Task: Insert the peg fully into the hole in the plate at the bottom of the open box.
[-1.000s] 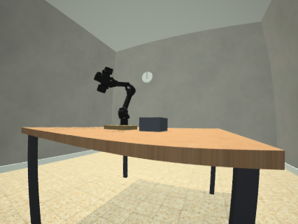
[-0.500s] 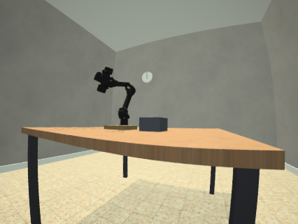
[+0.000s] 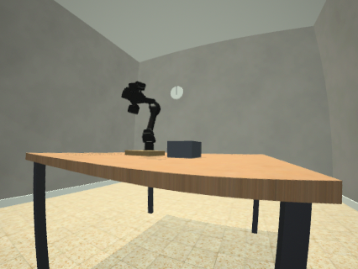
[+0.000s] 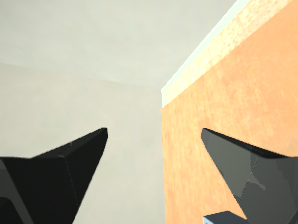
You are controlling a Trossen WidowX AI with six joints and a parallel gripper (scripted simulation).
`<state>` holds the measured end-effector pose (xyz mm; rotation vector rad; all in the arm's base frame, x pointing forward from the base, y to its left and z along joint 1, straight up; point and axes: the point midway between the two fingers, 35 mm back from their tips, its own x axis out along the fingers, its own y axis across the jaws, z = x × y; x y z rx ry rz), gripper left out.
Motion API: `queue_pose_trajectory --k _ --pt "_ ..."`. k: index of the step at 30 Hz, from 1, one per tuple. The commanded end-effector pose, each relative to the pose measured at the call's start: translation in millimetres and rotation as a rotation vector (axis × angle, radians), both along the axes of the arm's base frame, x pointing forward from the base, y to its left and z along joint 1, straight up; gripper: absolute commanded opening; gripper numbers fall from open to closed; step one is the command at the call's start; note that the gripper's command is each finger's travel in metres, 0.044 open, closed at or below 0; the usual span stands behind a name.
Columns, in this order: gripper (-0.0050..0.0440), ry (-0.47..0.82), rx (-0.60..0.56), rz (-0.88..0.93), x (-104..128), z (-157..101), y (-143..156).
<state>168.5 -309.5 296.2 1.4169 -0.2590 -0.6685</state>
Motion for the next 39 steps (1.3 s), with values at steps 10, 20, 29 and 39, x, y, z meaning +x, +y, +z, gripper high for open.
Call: queue_pose_trajectory --k 10,20,29,39 --pt "0.044 0.205 0.343 0.336 118 -60 121" --pt "0.044 0.53 0.487 0.581 140 -105 254" --pt "0.044 0.886 0.461 0.761 102 -134 356" --pt "0.044 1.241 0.266 0.9 31 -149 420"
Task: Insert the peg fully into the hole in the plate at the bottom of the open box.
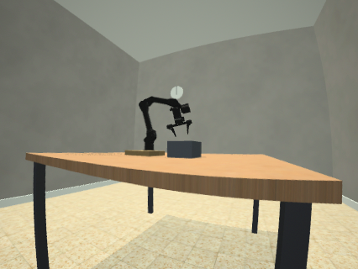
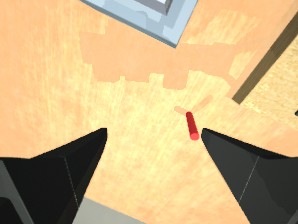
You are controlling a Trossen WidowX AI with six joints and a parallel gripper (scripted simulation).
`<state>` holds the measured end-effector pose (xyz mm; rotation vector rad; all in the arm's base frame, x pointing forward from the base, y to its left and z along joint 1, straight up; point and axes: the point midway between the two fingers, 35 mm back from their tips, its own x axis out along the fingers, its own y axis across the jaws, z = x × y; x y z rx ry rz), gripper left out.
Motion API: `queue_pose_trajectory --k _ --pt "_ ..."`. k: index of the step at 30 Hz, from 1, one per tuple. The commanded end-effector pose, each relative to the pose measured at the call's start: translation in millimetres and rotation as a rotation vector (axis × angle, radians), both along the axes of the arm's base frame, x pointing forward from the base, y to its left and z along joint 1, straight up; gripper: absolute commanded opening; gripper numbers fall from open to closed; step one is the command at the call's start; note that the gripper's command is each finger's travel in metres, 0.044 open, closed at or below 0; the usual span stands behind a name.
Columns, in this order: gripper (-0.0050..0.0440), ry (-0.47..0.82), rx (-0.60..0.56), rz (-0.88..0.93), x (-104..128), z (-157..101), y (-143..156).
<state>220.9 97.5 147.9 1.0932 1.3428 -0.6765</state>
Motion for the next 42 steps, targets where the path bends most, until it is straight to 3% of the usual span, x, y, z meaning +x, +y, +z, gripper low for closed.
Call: queue_pose_trajectory --k 1,4,6,16,20,42 --pt "0.044 0.077 -0.1 0.124 -31 -2 18" --pt "0.044 0.128 -0.19 0.237 -58 -3 27" --pt "0.044 0.138 -0.213 0.263 -65 -3 29" --pt "0.044 0.137 -0.213 0.264 -64 -10 29" --pt "0.044 0.138 -0.213 0.263 -65 -38 29" --pt "0.044 0.136 -0.213 0.266 -64 -64 30"
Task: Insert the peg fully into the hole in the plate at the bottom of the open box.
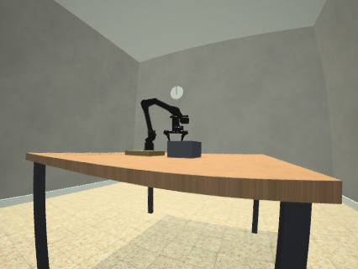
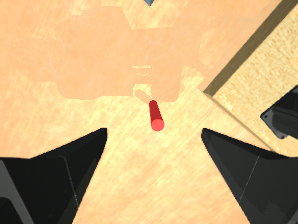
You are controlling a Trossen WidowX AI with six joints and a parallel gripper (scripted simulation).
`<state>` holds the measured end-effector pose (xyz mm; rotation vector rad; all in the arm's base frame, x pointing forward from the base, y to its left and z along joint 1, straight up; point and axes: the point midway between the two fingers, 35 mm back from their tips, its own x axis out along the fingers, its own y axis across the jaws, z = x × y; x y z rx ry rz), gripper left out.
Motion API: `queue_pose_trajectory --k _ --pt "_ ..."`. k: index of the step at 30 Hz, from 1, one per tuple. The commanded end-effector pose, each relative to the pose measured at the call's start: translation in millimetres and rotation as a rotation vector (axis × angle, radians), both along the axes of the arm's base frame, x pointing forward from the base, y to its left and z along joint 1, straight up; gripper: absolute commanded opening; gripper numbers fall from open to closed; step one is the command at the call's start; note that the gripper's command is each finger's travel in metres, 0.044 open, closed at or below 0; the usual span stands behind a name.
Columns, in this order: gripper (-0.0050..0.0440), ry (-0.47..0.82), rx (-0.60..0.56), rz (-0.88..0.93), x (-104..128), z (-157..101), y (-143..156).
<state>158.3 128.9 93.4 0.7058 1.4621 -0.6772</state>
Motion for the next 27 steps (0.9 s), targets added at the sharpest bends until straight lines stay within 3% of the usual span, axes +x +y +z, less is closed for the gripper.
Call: queue_pose_trajectory --k 1,27 --pt "0.044 0.007 -0.012 0.003 -1 -11 -2" --pt "0.044 0.008 -0.012 0.0 -2 -47 -2"
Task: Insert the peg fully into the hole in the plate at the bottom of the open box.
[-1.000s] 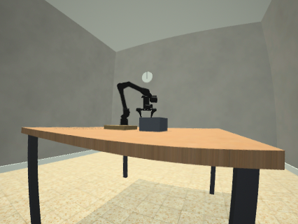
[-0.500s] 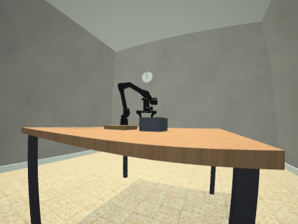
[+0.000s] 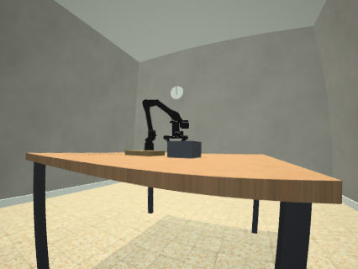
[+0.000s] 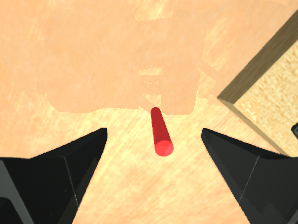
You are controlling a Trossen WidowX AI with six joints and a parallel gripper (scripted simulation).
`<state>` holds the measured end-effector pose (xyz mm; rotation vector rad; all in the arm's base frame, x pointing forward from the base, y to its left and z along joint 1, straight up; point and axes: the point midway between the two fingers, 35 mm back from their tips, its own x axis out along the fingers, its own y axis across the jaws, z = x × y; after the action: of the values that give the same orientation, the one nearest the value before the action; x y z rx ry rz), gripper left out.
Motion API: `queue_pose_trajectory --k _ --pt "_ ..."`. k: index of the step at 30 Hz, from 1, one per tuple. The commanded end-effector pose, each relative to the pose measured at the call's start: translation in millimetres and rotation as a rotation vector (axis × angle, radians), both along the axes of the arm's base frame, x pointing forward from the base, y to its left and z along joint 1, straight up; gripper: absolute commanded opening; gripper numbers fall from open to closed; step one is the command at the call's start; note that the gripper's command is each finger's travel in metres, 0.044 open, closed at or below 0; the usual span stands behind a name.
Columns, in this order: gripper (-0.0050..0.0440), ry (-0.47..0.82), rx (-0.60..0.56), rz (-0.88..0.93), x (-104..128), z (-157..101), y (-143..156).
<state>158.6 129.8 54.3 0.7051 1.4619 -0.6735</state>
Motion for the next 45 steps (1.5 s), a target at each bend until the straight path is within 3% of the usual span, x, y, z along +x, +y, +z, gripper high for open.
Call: queue_pose_trajectory --k 1,6,13,15,21,32,45 --pt "0.044 0.009 -0.013 -0.003 -2.5 -9.9 -2.7" --pt "0.044 0.009 -0.013 -0.003 -2.9 -13.9 -3.0" --pt "0.0272 0.009 -0.013 -0.003 -2.9 -13.9 -3.0" --pt "0.0272 0.009 -0.013 -0.003 -2.9 -13.9 -3.0" --pt "0.0128 0.009 -0.013 -0.003 -2.9 -13.9 -3.0" --pt "0.0088 0.009 -0.013 -0.003 -2.9 -13.9 -3.0" --pt "0.0 0.009 -0.013 -0.003 -2.3 -11.0 -2.6"
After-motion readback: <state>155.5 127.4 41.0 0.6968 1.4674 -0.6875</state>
